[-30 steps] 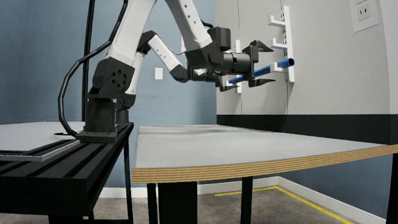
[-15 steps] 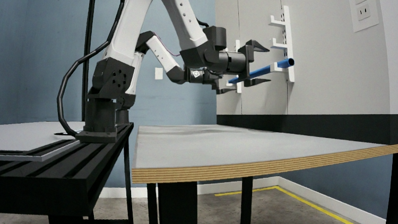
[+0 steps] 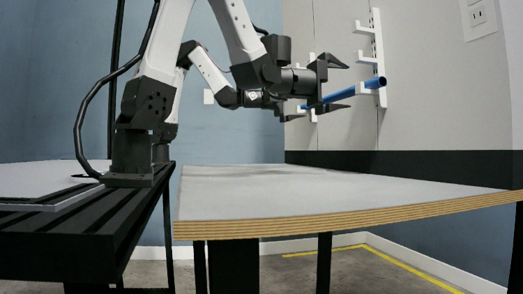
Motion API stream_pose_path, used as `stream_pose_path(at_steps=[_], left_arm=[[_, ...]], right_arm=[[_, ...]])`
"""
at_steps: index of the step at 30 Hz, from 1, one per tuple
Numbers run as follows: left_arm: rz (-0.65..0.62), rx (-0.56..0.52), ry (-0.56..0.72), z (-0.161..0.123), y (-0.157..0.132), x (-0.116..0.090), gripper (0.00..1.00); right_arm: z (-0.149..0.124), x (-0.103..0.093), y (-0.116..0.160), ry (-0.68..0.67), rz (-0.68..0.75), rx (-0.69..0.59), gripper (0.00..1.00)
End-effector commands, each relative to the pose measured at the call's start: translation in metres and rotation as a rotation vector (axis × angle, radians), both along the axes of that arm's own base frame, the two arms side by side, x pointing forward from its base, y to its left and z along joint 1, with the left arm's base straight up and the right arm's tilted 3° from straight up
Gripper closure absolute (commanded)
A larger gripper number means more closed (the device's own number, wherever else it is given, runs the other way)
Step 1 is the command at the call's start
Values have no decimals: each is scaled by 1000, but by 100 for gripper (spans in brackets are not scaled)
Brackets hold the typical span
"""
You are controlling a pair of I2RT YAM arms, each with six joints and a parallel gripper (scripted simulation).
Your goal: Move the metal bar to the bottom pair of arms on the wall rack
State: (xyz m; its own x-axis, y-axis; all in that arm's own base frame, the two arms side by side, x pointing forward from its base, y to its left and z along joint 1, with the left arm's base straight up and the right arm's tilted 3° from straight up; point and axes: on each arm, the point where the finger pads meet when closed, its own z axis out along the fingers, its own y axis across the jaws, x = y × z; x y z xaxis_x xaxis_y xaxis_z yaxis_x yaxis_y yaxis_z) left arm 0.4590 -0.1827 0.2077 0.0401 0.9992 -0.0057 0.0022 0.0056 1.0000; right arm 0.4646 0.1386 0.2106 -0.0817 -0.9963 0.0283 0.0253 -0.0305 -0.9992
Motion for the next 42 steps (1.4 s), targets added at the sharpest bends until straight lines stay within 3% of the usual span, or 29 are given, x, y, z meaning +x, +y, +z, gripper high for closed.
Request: stream_pose_path(at_steps=[1,42], left_arm=[[4,-12,-11,3,1,-10,0],[6,-11,-8,2,3,-54,0]], right_arm=[[10,-10,1,-30,-1,10,0],[10,-52,3,-42,-5,18,0]])
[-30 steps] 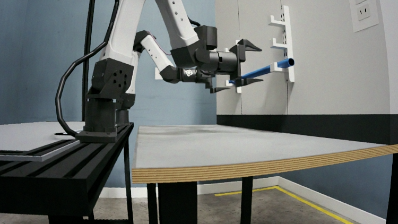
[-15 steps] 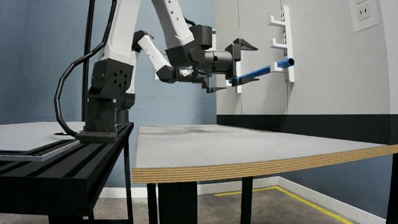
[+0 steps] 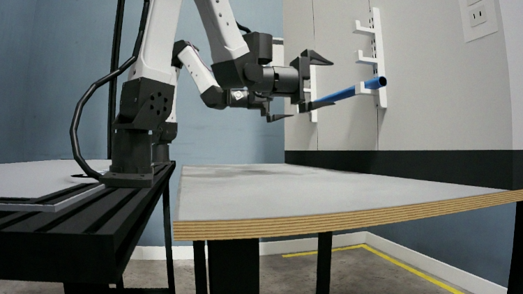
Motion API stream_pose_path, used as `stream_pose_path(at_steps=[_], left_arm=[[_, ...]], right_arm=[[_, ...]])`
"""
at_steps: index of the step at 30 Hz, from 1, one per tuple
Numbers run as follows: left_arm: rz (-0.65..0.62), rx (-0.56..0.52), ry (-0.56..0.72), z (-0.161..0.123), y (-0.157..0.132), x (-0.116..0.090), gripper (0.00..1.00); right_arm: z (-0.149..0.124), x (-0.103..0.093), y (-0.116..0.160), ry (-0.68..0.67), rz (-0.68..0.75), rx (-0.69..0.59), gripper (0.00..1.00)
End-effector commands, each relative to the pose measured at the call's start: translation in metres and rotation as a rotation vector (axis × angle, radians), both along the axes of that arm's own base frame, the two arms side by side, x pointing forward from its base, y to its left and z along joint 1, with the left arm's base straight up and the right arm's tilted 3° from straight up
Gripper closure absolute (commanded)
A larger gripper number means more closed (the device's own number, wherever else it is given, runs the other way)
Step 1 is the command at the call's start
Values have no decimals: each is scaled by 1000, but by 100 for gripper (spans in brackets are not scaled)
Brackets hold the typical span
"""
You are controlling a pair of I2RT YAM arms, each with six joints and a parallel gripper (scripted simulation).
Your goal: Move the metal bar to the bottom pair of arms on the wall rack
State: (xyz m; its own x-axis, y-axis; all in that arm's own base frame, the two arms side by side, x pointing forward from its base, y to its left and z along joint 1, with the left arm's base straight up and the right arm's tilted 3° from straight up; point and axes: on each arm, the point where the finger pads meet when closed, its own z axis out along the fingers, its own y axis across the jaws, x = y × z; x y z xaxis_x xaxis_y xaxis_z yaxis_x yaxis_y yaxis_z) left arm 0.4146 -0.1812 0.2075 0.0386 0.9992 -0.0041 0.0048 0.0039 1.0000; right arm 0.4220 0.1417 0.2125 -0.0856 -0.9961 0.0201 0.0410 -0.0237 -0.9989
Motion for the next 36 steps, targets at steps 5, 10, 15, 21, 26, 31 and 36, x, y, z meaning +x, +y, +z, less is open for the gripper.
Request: stream_pose_path(at_steps=[5,10,15,21,26,31,36], left_arm=[[5,-13,-10,2,2,-15,0],[5,-12,-10,2,2,-15,0],[5,-12,-9,2,2,-15,0],[5,-12,-9,1,2,-15,0],[5,-12,-9,1,2,-15,0],[5,-12,-9,1,2,-15,0],[5,-12,-9,1,2,-15,0]], right_arm=[[8,-15,1,-26,-2,11,0],[8,-15,1,-25,-2,11,0],[7,-15,0,-25,-2,11,0],[7,-15,0,-24,-2,11,0],[7,-15,0,-24,-2,11,0],[7,-15,0,-24,-2,11,0],[7,-15,0,-24,-2,11,0]])
